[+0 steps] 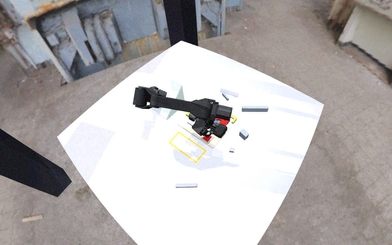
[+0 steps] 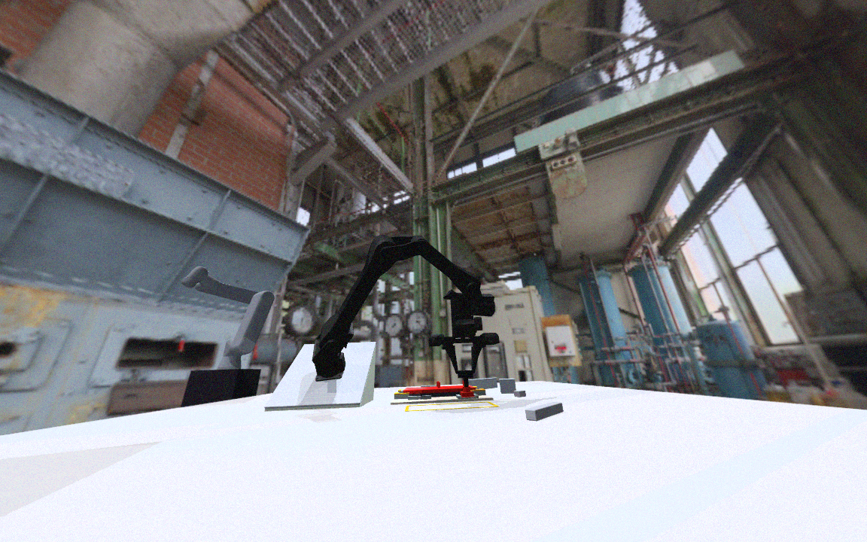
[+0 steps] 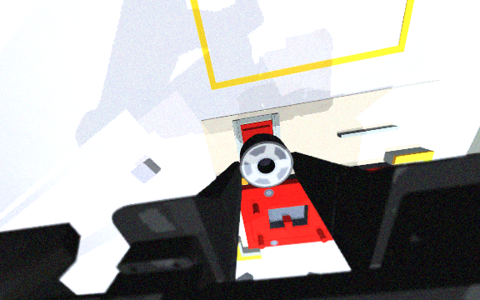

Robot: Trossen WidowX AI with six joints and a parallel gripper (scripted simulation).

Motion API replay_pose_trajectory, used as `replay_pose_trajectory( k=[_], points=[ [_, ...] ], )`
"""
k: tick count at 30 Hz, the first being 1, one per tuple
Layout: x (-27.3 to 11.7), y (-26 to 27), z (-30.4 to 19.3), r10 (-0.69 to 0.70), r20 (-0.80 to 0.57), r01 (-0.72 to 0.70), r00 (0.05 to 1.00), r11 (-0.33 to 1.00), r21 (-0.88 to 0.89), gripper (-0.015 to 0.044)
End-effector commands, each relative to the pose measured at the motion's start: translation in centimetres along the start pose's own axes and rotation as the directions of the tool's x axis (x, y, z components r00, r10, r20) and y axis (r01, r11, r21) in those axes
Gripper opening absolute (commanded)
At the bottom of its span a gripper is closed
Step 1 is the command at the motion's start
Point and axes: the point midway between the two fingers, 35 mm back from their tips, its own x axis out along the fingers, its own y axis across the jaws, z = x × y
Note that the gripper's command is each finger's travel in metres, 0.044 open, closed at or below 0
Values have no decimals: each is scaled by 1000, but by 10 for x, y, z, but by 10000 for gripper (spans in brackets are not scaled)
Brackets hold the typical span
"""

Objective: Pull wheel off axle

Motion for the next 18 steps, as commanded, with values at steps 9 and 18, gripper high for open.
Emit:
replay_pose_trajectory(
  k=[9, 18],
  points=[
    [-7, 1, 0, 5, -1, -5, 1000, 1000, 4, 0],
    [-10, 1, 0, 5, -1, -5, 1000, 1000, 4, 0]
  ],
)
